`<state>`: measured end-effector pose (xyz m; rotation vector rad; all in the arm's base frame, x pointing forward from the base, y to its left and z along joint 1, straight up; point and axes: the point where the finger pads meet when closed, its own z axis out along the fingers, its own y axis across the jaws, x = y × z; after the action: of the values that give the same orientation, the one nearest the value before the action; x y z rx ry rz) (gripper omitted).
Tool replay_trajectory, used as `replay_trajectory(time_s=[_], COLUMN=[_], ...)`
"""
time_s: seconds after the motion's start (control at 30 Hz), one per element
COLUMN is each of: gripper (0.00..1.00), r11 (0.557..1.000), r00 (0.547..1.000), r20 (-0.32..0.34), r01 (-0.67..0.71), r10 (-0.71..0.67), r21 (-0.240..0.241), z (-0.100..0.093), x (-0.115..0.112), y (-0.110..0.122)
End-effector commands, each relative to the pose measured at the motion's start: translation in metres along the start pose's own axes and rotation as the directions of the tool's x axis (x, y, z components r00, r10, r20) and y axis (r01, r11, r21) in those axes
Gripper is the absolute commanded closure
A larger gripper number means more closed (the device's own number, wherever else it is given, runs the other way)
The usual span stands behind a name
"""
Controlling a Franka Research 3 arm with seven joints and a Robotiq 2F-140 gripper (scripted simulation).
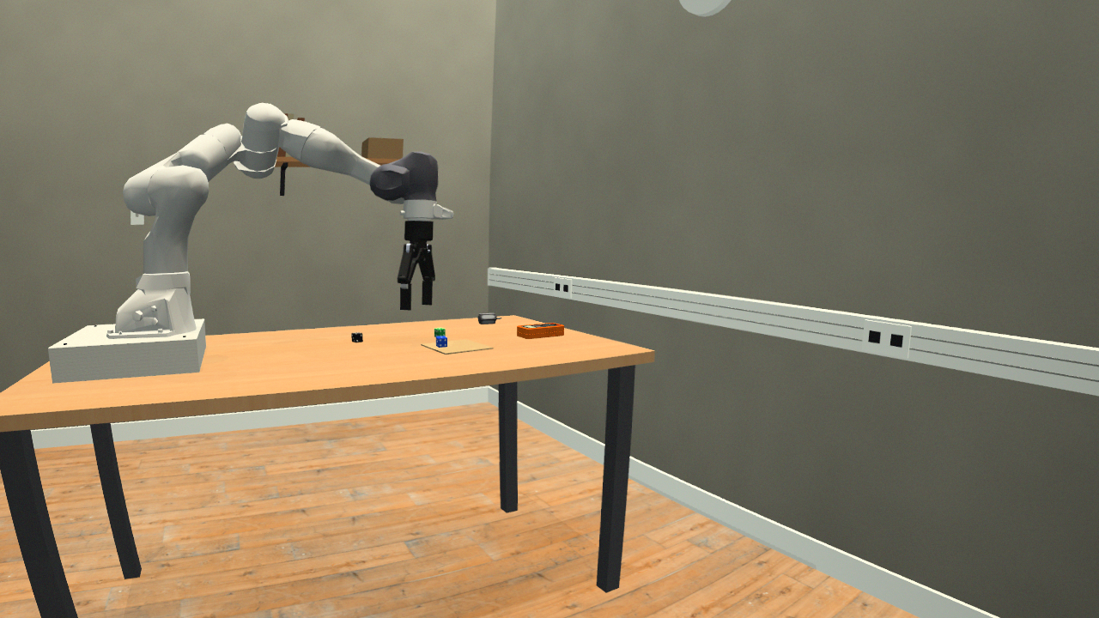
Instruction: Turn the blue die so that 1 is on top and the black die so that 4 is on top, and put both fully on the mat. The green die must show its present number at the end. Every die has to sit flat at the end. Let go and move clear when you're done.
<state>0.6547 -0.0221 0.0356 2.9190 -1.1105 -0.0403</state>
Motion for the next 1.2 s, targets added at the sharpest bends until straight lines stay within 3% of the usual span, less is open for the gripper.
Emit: replay_trajectory(time_s=[0.0, 0.4, 0.87, 0.97, 1.17], gripper=[0.0, 0.0, 0.0, 0.0, 0.0], r11=[0.985, 0.948, 0.832, 0.824, 0.747], r00=[0.985, 0.948, 0.832, 0.824, 0.747], r20=[0.006, 0.005, -0.001, -0.001, -0.004], r01=[-0.173, -0.317, -0.554, -0.567, -0.665], r10=[0.173, 0.317, 0.554, 0.567, 0.665], r21=[-0.006, -0.011, -0.017, -0.017, -0.017], z=[0.002, 0.004, 0.006, 0.006, 0.007], x=[-0.009, -0.023, -0.049, -0.05, -0.062], y=[-0.002, -0.003, -0.004, -0.004, -0.004])
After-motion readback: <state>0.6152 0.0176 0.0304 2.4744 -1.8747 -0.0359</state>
